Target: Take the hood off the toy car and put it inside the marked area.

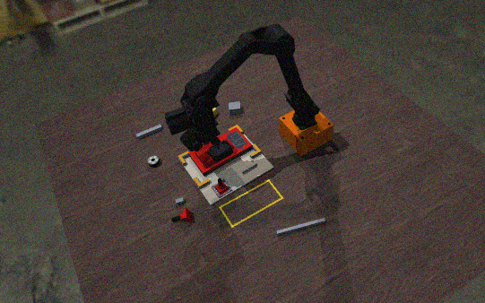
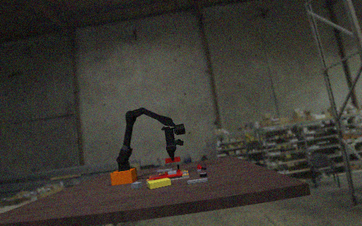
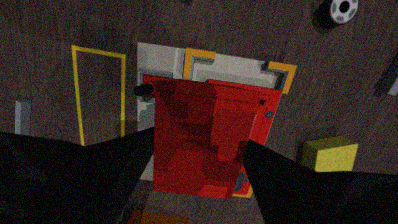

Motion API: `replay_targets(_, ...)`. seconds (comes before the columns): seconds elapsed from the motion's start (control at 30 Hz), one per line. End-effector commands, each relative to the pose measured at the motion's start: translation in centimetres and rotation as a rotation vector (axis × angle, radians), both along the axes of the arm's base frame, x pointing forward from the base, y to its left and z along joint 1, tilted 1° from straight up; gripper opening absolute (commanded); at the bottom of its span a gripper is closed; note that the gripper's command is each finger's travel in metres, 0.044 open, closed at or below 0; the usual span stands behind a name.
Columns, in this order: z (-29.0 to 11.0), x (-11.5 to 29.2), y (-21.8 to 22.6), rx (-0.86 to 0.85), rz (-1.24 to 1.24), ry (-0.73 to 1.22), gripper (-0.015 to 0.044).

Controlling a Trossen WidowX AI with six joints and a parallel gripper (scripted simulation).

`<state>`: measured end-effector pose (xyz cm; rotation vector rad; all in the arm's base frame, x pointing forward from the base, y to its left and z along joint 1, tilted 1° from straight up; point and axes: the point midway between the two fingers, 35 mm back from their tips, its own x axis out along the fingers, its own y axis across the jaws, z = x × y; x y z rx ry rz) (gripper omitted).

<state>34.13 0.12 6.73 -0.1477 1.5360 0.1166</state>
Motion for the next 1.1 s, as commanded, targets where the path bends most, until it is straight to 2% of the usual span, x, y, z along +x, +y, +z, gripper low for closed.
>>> replay_targets(0.0, -0.1, -0.2, 1.4, 0.002, -0.005, 0.002, 0.0)
replay_targets(1.07, 0.0, -3.1, 12.6, 0.01, -0.01, -0.001, 0.0)
